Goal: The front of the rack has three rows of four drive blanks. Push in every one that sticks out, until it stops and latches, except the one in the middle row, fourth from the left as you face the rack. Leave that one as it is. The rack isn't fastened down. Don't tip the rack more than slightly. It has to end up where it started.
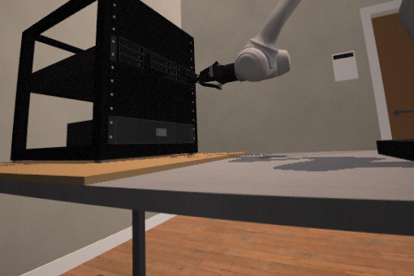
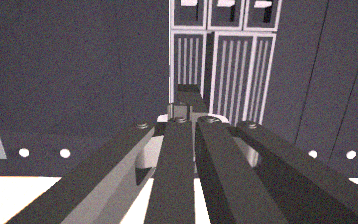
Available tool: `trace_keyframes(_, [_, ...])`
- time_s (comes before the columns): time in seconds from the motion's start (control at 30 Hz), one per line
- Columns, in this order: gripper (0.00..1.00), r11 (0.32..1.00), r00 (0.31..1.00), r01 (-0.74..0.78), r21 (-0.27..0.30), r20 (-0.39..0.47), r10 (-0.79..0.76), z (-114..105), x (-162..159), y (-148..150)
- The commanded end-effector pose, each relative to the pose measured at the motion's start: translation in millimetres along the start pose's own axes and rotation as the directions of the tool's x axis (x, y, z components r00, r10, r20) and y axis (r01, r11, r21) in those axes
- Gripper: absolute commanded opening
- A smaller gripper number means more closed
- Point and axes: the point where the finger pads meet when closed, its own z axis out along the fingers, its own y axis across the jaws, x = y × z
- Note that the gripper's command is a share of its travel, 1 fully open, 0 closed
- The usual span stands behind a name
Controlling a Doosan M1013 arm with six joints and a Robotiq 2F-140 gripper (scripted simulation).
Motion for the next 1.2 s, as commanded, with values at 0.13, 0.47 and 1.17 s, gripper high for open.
trace_keyframes(0.13, [0.10, 1.000, 1.000, 0.000, -0.001, 0.000, 0.000, 0.3, -0.1, 1.0])
trace_keyframes(0.47, [0.10, 1.000, 1.000, 0.000, -0.001, 0.000, 0.000, 3.3, -0.1, 1.0])
trace_keyframes(1.17, [0.10, 1.000, 1.000, 0.000, -0.001, 0.000, 0.000, 6.3, -0.1, 1.0])
